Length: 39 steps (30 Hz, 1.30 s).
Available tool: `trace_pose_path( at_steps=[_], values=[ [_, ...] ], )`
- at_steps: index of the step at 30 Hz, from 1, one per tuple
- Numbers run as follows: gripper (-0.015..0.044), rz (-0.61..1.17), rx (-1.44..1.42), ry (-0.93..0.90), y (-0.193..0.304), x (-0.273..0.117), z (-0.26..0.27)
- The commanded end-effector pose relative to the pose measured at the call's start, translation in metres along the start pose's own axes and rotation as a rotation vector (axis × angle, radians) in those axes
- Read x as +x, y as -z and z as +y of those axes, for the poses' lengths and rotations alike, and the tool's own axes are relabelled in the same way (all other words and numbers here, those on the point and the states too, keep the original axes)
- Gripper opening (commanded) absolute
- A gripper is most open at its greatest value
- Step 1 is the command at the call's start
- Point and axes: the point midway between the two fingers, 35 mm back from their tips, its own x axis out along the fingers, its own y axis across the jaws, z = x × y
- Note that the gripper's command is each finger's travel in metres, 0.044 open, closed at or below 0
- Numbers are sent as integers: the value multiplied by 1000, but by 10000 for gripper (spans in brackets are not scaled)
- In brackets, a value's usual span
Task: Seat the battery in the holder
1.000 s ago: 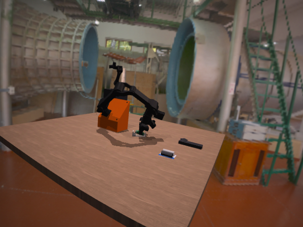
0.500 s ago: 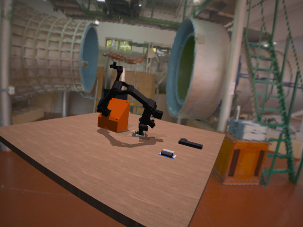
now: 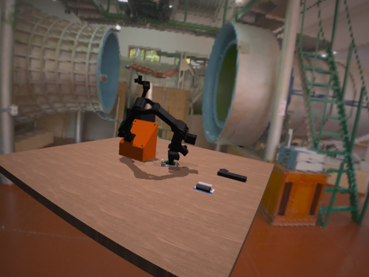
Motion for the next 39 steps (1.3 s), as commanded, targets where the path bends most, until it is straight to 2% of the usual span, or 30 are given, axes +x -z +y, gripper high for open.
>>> trace_pose_path(
  at_steps=[1,39],
  values=[
    [81,-27,4,-5,-2,1,1],
    [81,-101,-6,-4,15,3,-2]
  ],
)
